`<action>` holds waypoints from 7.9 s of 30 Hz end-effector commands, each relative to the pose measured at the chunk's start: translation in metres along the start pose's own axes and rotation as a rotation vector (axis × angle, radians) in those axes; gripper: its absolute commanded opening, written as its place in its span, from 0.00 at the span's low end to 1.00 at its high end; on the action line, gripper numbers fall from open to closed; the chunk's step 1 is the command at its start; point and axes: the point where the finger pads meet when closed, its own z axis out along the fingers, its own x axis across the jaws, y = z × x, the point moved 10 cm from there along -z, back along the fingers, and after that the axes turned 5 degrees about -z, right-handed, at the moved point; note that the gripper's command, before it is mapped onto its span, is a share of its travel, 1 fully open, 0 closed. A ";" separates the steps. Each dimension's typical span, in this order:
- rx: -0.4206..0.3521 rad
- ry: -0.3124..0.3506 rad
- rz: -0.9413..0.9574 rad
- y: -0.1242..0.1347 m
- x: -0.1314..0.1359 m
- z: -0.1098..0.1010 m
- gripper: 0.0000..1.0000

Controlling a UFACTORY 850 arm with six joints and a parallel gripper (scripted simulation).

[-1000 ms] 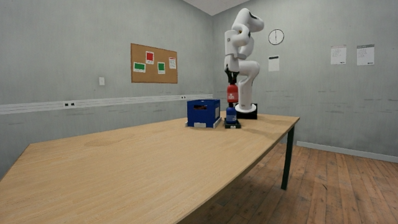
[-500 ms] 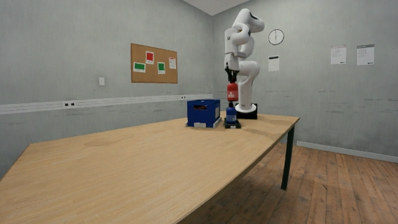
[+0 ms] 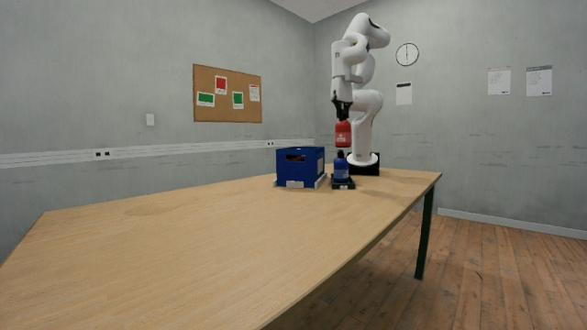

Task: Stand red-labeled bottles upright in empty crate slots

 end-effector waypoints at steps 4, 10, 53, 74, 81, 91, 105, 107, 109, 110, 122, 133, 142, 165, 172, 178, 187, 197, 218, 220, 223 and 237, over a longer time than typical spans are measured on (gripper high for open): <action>0.001 0.002 0.000 0.000 0.001 -0.004 0.00; 0.001 0.002 0.000 0.000 0.001 -0.005 0.00; 0.001 0.002 0.000 0.000 0.001 -0.008 0.00; 0.001 0.002 0.000 0.002 0.000 -0.008 0.00; 0.001 0.002 0.000 0.004 0.000 -0.008 0.00; 0.001 0.002 0.000 0.011 -0.002 -0.008 0.00; 0.001 0.002 0.000 0.024 -0.006 -0.008 0.00; 0.001 0.002 0.000 0.027 -0.007 -0.008 0.00; 0.001 0.002 0.000 0.030 -0.007 -0.008 0.00; 0.001 0.002 0.000 0.031 -0.008 -0.008 0.00; 0.001 0.002 0.000 0.048 -0.012 -0.008 0.00; 0.001 0.002 0.000 0.064 -0.017 -0.008 0.00; 0.001 0.002 0.000 0.083 -0.022 -0.008 0.00; 0.001 0.002 0.000 0.126 -0.034 -0.008 0.00; 0.001 0.002 0.000 0.140 -0.037 -0.008 0.00; 0.001 0.002 0.000 0.153 -0.041 -0.008 0.00; 0.001 0.002 0.000 0.168 -0.045 -0.008 0.00; 0.001 0.002 0.000 0.188 -0.050 -0.008 0.00; 0.001 0.002 0.000 0.215 -0.058 -0.008 0.00; 0.001 0.002 0.000 0.217 -0.058 -0.008 0.00; 0.001 0.002 0.000 0.220 -0.059 -0.008 0.00; 0.001 0.002 0.000 0.228 -0.061 -0.008 0.00</action>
